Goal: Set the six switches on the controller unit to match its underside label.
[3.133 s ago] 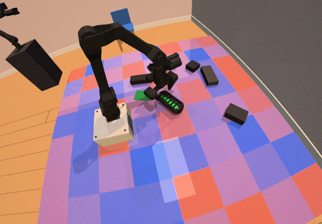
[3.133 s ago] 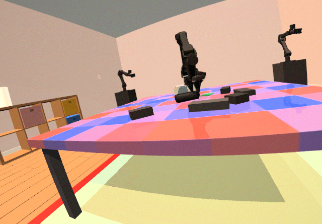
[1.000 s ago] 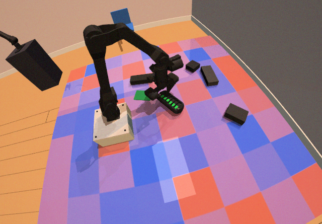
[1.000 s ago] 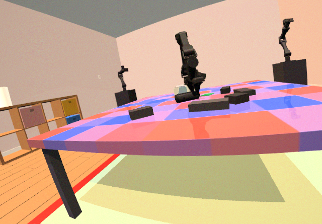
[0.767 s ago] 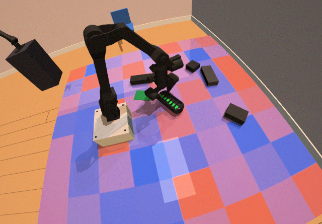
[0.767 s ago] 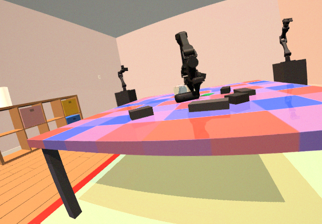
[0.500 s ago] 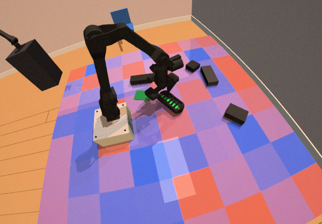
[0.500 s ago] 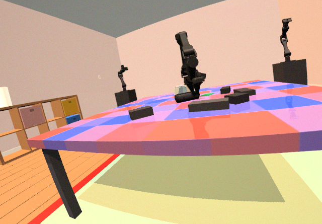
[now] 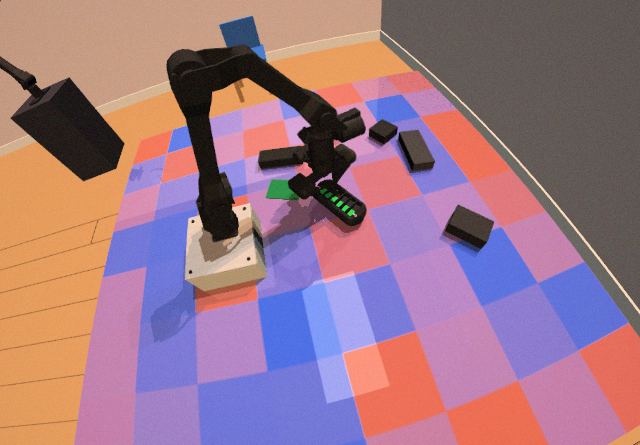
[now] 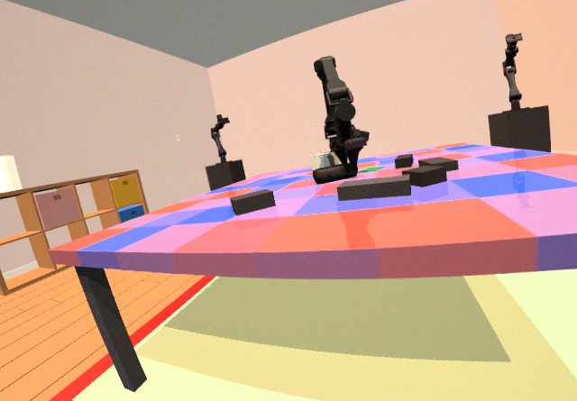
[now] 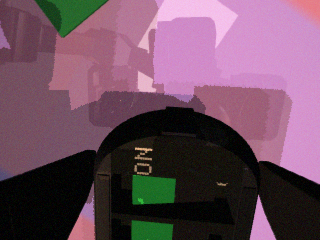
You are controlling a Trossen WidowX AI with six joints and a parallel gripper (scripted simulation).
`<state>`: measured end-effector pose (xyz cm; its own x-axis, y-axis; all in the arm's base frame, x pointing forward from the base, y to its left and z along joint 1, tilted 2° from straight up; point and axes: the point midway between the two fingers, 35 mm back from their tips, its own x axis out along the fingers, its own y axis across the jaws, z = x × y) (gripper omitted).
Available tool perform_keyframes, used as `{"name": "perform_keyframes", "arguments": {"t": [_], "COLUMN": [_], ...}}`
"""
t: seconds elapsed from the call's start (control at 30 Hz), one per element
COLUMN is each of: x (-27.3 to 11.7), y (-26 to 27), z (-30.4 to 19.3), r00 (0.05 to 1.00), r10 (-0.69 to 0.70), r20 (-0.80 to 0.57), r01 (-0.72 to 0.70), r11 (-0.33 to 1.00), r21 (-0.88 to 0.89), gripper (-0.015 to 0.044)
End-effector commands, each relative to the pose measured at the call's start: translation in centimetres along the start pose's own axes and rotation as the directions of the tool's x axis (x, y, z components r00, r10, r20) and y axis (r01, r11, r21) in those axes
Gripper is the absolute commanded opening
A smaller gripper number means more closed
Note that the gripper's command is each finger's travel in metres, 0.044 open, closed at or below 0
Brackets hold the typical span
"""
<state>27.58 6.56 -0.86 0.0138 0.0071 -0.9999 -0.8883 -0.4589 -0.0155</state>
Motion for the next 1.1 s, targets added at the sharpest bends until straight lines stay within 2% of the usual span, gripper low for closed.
{"name": "perform_keyframes", "arguments": {"t": [0.0, 1.07], "x": [-0.30, -0.32], "y": [-1.03, -1.43], "z": [-0.56, -0.75], "r00": [0.999, 0.999], "r10": [-0.034, -0.035], "r20": [-0.019, -0.019], "r01": [0.034, 0.035], "r11": [0.999, 0.999], "r21": [-0.003, -0.003], "gripper": [0.0000, 0.0000]}}
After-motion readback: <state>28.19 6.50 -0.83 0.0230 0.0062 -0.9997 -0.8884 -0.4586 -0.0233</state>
